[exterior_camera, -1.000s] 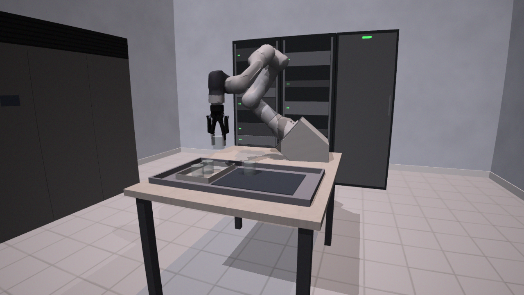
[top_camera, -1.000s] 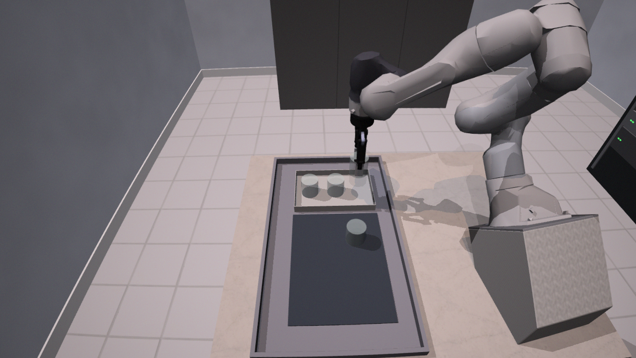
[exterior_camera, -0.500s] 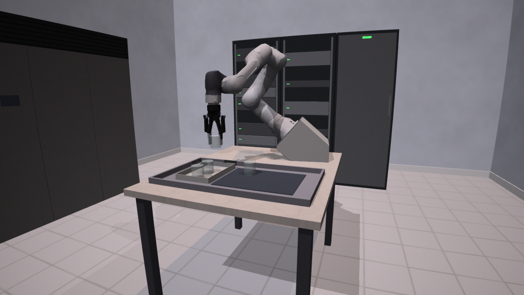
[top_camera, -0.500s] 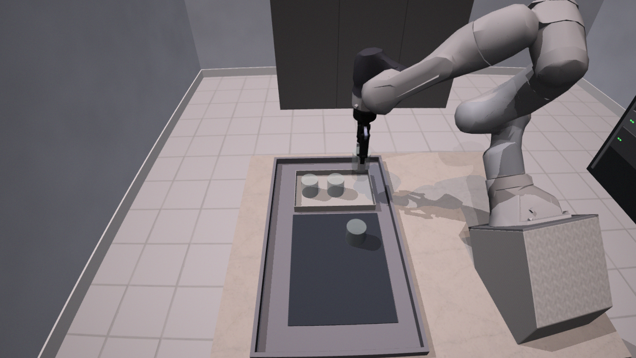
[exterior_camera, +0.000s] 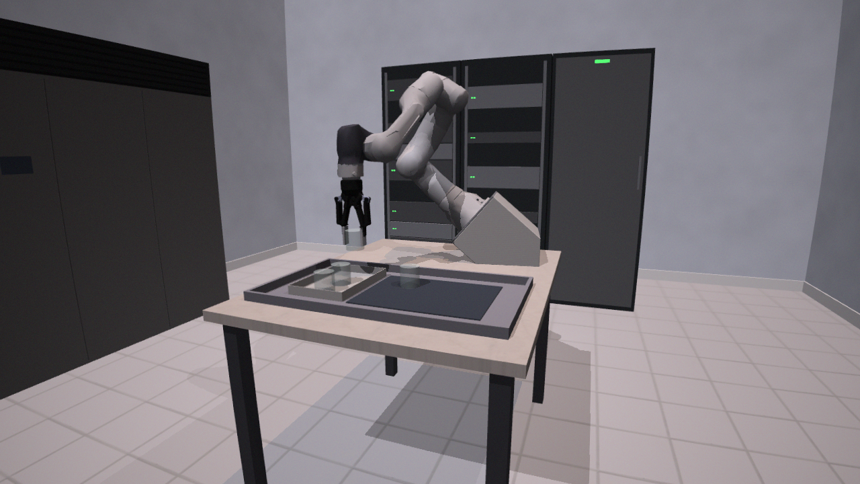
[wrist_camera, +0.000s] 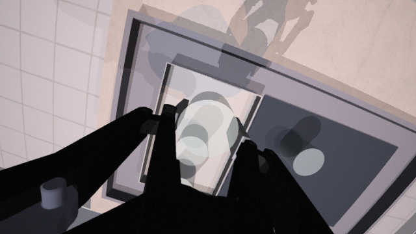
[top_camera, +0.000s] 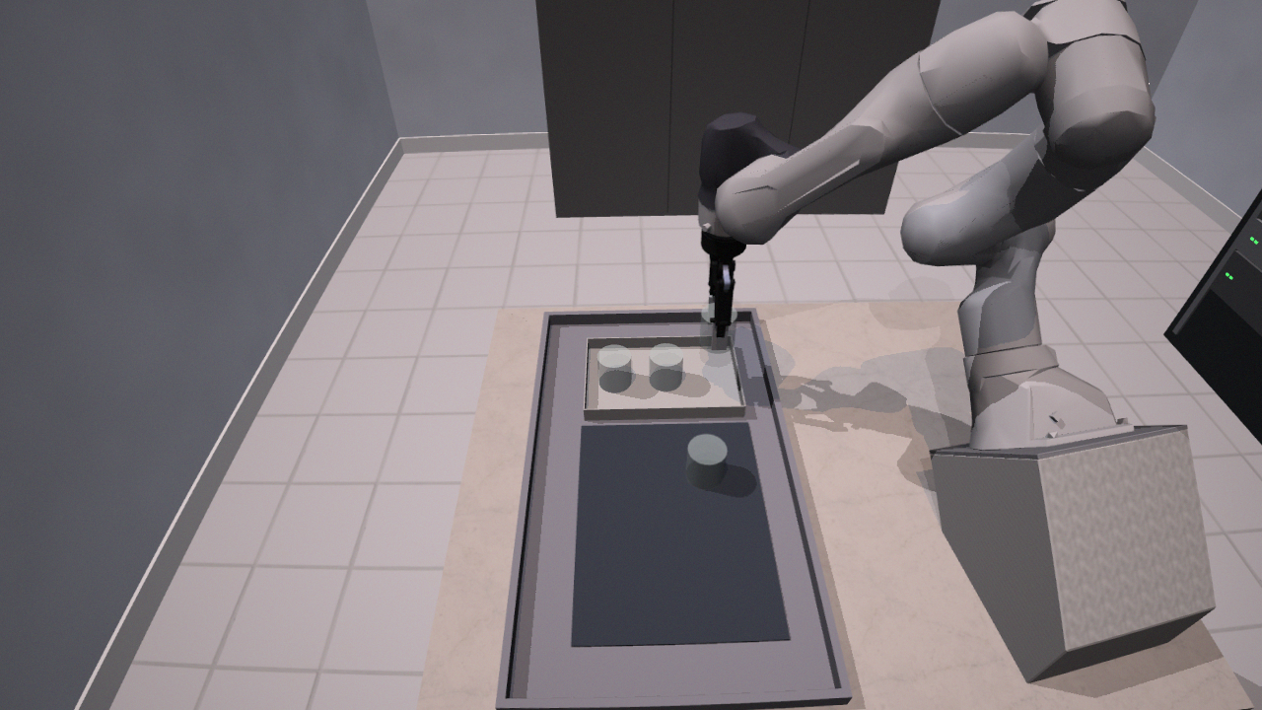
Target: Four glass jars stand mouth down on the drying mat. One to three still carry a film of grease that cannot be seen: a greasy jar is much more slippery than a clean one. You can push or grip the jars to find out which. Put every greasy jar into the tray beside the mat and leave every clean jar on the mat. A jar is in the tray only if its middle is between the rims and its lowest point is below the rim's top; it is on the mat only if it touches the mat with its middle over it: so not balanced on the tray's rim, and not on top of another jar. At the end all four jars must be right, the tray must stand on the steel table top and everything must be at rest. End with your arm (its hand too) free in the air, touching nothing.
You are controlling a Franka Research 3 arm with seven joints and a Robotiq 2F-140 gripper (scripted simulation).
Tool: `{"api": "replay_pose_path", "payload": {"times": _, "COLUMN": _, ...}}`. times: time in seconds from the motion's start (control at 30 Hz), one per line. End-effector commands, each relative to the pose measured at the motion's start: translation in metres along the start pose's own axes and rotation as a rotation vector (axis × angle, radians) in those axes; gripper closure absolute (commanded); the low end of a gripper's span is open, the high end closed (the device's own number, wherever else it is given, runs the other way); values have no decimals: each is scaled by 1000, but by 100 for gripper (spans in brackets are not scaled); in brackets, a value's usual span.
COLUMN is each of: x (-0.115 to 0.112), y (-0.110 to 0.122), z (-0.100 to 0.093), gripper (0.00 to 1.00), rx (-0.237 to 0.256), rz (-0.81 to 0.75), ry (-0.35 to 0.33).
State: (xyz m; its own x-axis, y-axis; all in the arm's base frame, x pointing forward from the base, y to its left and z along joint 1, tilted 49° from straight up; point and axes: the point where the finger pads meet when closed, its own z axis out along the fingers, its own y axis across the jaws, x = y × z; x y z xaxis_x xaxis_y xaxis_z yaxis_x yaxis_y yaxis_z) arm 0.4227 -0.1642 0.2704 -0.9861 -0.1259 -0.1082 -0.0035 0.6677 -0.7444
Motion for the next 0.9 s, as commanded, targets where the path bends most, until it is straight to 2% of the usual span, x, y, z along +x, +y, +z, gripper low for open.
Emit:
{"api": "replay_pose_path", "payload": {"times": 0.0, "x": -6, "y": -3, "z": 8, "gripper": 100, "rx": 8, "rz": -11, "ry": -20}}
{"api": "replay_pose_path", "payload": {"times": 0.07, "x": -6, "y": -3, "z": 8, "gripper": 100, "rx": 8, "rz": -11, "ry": -20}}
{"api": "replay_pose_path", "payload": {"times": 0.87, "x": -7, "y": -4, "z": 66, "gripper": 100, "rx": 8, "rz": -11, "ry": -20}}
